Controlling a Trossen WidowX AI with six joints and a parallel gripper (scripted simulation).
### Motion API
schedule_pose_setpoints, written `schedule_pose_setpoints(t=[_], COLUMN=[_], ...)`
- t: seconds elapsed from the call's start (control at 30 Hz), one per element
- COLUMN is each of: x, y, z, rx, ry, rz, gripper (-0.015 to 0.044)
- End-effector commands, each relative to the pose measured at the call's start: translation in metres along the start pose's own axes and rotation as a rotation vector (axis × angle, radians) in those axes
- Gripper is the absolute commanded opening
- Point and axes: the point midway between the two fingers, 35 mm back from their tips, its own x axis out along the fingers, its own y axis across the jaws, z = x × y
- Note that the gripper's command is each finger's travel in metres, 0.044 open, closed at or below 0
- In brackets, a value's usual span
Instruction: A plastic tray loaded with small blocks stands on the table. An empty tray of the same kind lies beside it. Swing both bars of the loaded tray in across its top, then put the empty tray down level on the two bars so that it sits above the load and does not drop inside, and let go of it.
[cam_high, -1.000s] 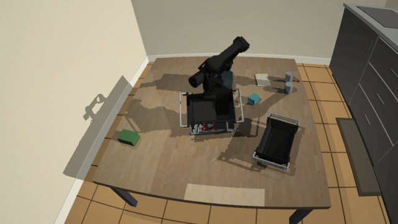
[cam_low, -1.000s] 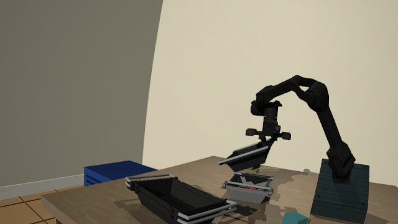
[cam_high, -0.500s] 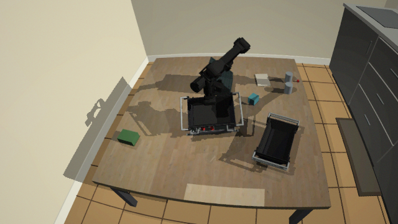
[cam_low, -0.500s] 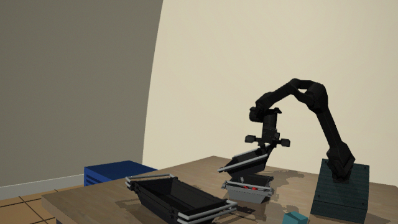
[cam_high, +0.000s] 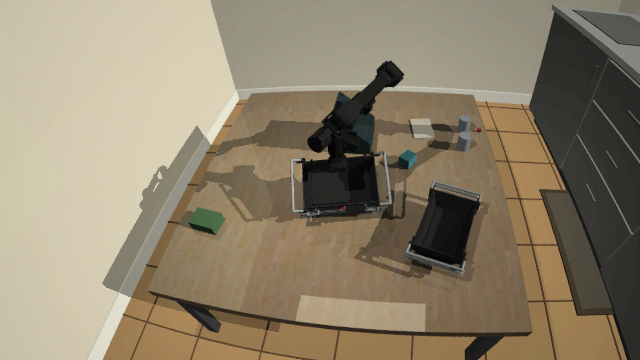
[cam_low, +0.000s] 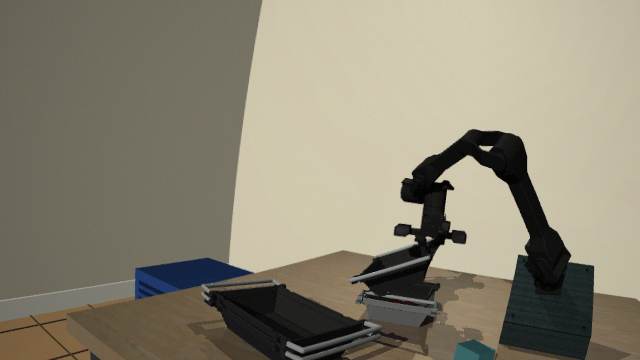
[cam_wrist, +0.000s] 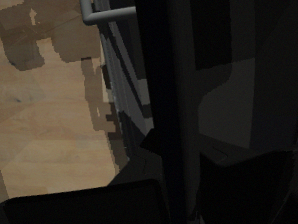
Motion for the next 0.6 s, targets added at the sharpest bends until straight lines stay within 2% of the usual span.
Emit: schedule_pose_setpoints(t=[0.0,0.57], x=[0.001,0.012], y=[0.001,0.01], z=[0.0,0.0], rx=[0.005,0.005], ry=[0.001,0.0], rz=[-0.009,-0.009], gripper=[0.0,0.0])
